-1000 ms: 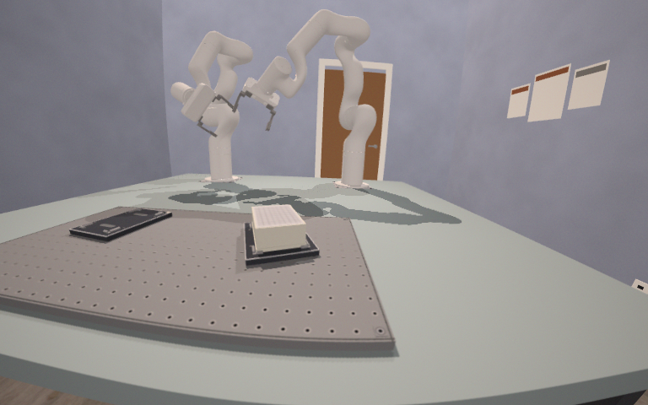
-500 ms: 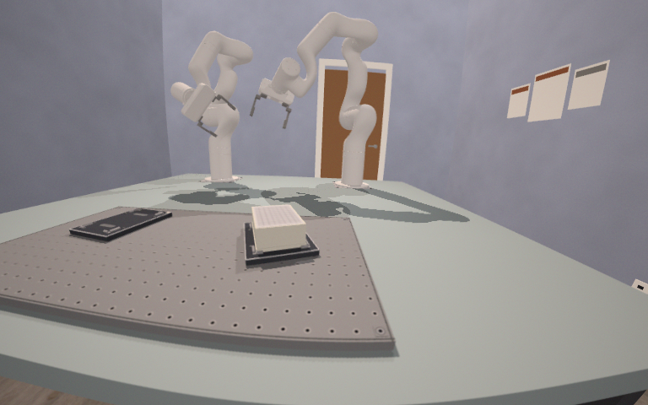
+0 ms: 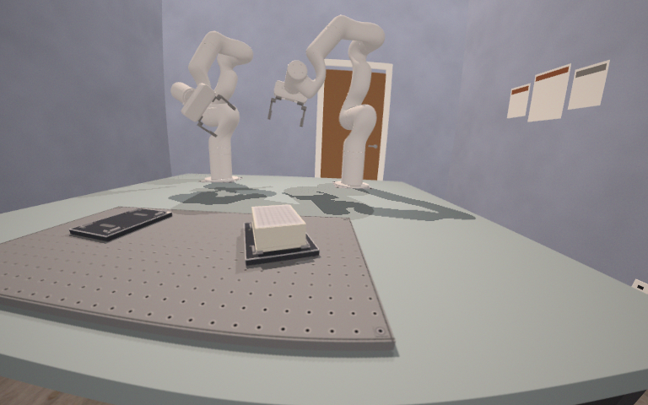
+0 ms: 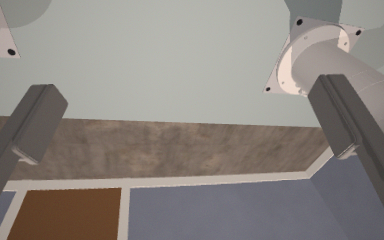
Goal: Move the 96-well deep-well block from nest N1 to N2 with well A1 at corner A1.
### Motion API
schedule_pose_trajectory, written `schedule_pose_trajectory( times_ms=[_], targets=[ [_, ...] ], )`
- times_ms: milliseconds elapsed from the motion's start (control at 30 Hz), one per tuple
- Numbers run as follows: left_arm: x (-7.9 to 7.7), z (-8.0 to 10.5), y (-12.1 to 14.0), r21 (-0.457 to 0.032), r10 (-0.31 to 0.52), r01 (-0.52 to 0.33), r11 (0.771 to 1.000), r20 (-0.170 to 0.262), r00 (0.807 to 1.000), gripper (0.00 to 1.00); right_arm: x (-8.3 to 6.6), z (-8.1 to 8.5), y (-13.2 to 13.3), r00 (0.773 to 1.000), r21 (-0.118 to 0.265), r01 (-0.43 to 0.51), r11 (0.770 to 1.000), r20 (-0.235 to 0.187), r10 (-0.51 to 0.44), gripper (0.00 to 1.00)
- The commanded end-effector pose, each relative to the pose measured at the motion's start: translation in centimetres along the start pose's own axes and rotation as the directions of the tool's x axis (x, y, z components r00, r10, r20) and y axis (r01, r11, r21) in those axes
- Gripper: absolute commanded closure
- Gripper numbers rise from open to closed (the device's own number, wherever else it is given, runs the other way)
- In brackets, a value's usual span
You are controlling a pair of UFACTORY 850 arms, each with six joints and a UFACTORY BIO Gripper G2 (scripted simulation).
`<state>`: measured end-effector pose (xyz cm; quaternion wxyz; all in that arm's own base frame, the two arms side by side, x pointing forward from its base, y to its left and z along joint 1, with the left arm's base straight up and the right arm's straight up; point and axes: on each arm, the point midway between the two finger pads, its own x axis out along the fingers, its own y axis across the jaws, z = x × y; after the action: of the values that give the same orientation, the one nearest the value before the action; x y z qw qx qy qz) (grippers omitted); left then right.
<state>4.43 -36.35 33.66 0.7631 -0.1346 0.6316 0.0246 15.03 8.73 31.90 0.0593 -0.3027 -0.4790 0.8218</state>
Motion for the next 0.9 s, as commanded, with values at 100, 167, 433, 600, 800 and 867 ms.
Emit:
schedule_pose_trajectory(
  times_ms=[100,167,433,600,800,867],
  targets=[
    [-1.6,-1.4,4.4,0.107,0.053,-0.044,0.993,-0.075,0.996,0.0,-0.1,0.0,0.0,1.0,0.0,-0.001,1.0,-0.001,0.001,0.0],
    [-1.9,-1.7,5.4,0.131,0.066,-0.055,0.99,-0.089,0.994,0.0,-0.1,0.0,0.0,1.0,0.0,-0.001,1.0,-0.001,0.001,0.0],
    [-2.7,-2.3,8.0,0.194,0.105,-0.08,0.978,-0.123,0.987,0.0,-0.1,0.0,0.0,1.0,0.0,-0.001,1.0,-0.001,0.001,0.0],
    [-3.2,-2.6,9.6,0.235,0.131,-0.096,0.967,-0.142,0.981,0.0,-0.1,0.0,0.0,1.0,0.0,-0.001,1.0,-0.001,0.001,0.0],
    [-3.6,-2.8,11.0,0.27,0.155,-0.108,0.957,-0.156,0.976,0.0,-0.1,0.0,0.0,1.0,0.0,-0.001,1.0,-0.001,0.001,0.0],
    [-3.6,-2.8,11.0,0.27,0.155,-0.108,0.957,-0.156,0.976,0.0,-0.1,0.0,0.0,1.0,0.0,-0.001,1.0,-0.001,0.001,0.0]
  ],
)
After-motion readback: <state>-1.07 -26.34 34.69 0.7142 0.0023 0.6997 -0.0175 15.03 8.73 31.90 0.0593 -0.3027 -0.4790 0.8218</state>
